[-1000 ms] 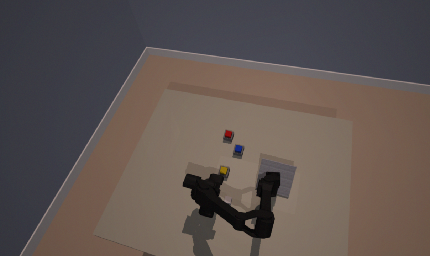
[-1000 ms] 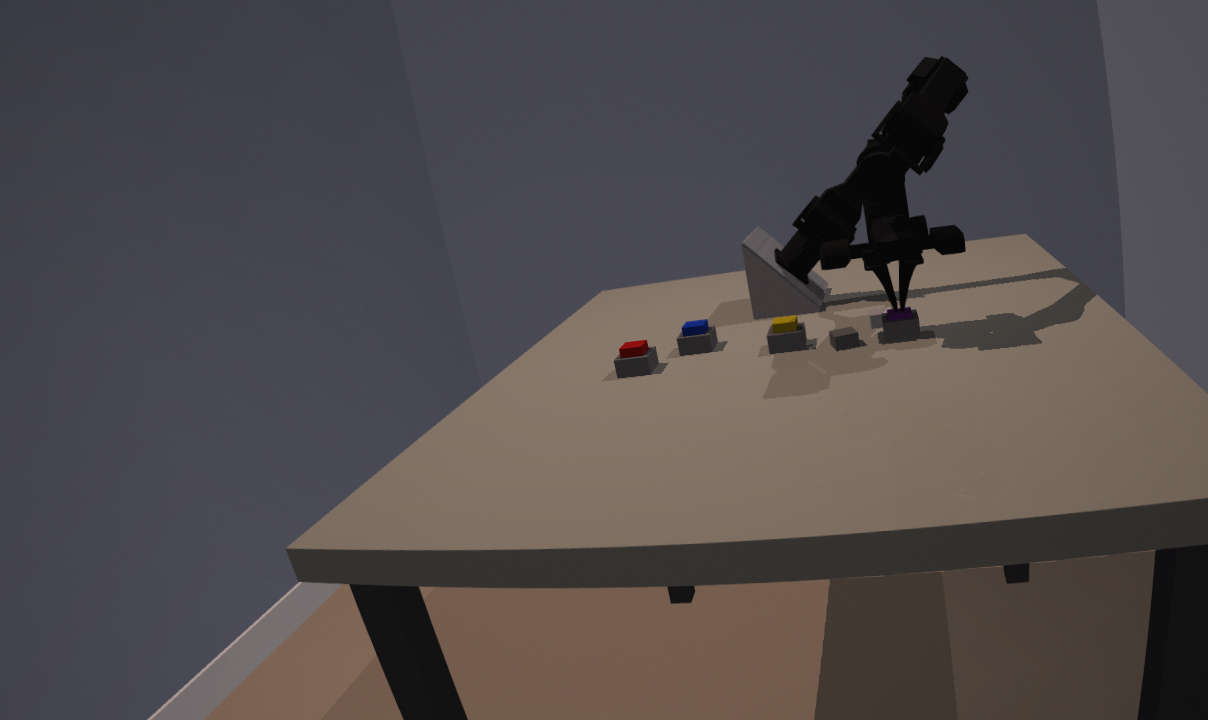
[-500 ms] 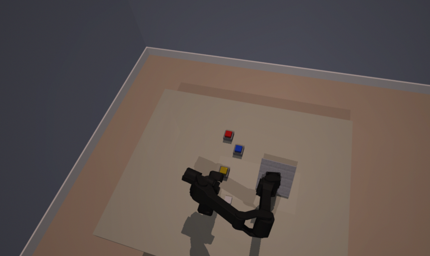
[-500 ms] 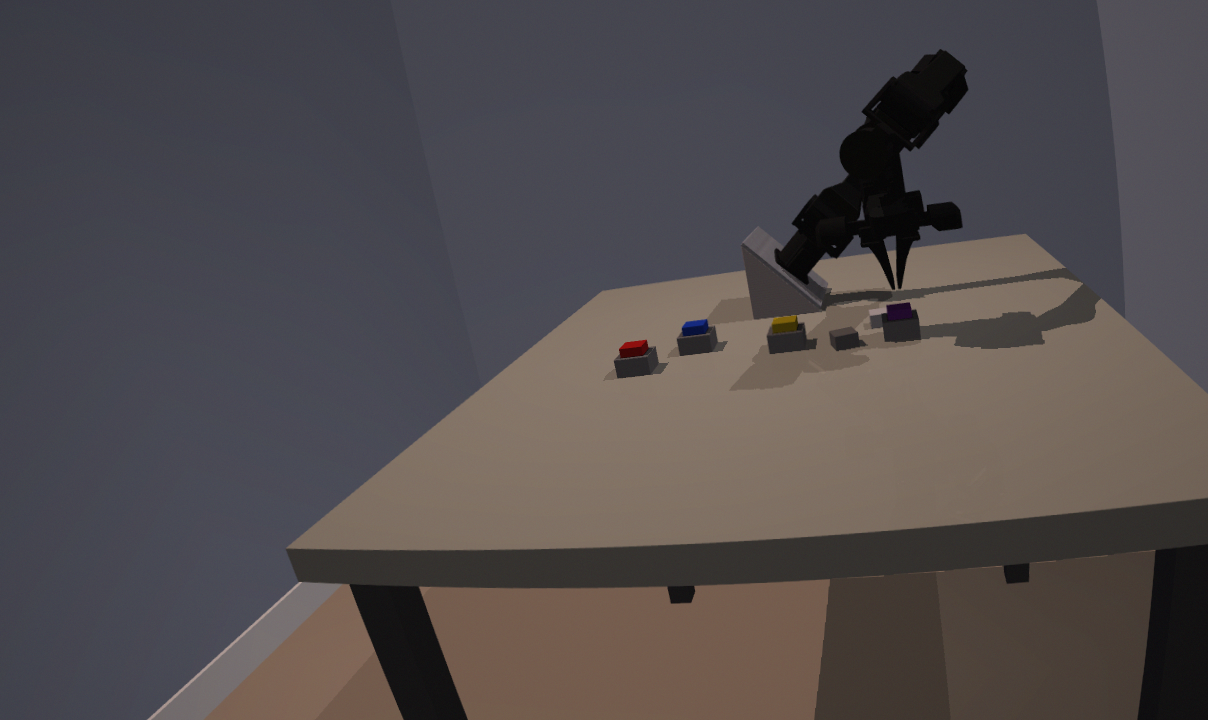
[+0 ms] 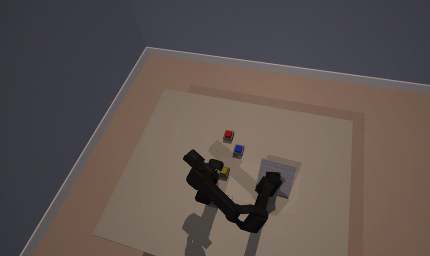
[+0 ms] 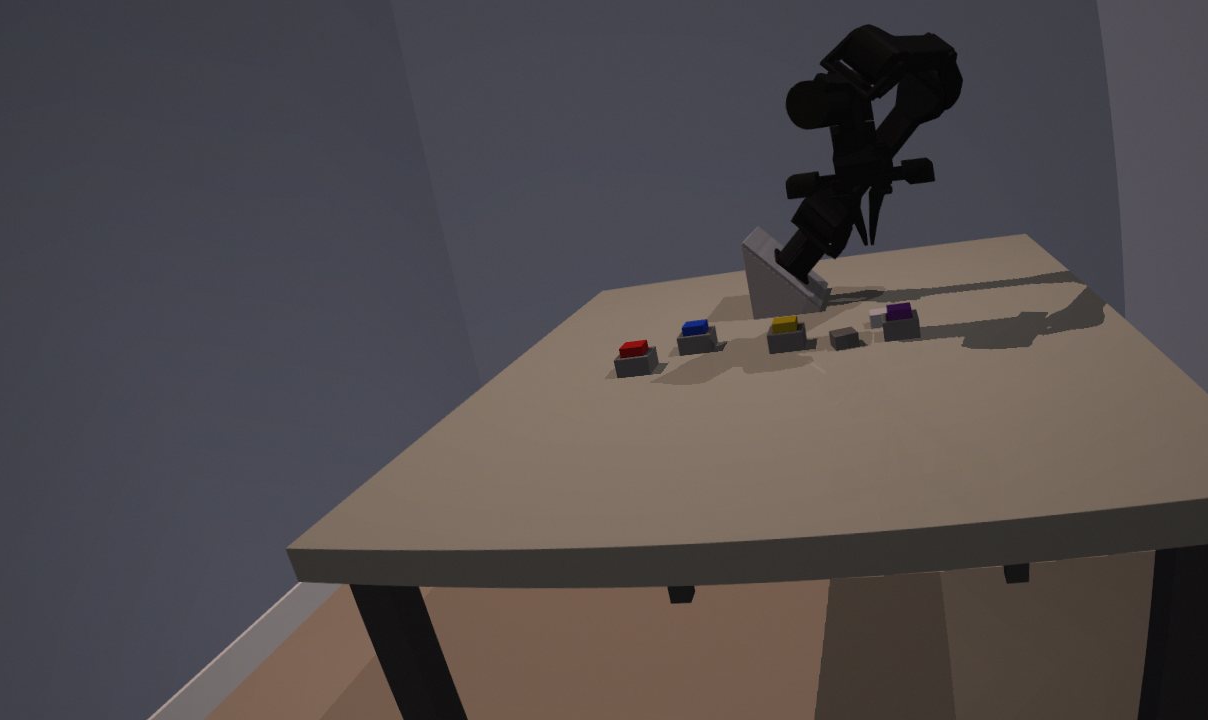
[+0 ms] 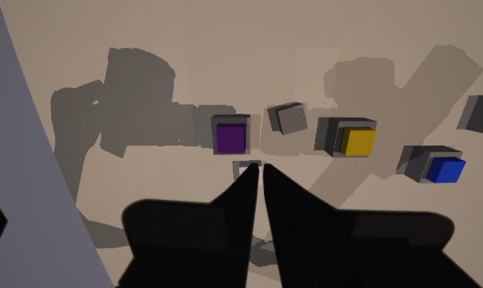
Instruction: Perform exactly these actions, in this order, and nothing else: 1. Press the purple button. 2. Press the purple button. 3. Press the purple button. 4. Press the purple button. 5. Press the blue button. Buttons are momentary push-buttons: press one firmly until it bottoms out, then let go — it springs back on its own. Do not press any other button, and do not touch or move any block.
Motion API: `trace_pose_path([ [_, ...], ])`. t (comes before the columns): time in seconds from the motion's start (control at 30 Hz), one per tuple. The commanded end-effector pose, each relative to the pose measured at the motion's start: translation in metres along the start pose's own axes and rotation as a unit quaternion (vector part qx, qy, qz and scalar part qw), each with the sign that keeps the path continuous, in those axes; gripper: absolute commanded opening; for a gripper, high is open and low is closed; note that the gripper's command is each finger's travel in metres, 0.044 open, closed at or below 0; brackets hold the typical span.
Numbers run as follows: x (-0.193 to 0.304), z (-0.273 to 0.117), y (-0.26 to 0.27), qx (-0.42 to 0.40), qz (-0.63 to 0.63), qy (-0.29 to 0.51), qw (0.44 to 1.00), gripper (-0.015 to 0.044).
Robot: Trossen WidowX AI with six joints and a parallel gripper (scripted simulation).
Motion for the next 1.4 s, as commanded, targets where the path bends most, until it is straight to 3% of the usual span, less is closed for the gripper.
trace_pose_path([
  [0.0, -0.008, -0.002, -0.045, 0.008, -0.004, 0.002, 1.000, 0.0020],
  [0.3, 0.019, -0.007, -0.213, 0.013, -0.019, 0.011, 1.000, 0.0020],
  [0.43, 0.044, -0.001, -0.258, 0.002, -0.027, 0.013, 1.000, 0.0020],
  [0.67, 0.048, 0.002, -0.264, 0.000, -0.028, 0.013, 1.000, 0.0020],
  [0.83, 0.049, 0.059, -0.263, 0.000, -0.029, 0.012, 1.000, 0.0020],
  [1.37, 0.049, 0.079, -0.263, -0.001, -0.029, 0.012, 1.000, 0.0020],
])
Point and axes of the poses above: the point midway between the two fingers, 35 mm back from their tips, its own z axis out along the fingers, its own y axis across the jaws, x = y × z, the point moved 4 cm from there along -z, back along the fingers, and after that the axes turned 2 degrees about -z, right-handed, at the moved point
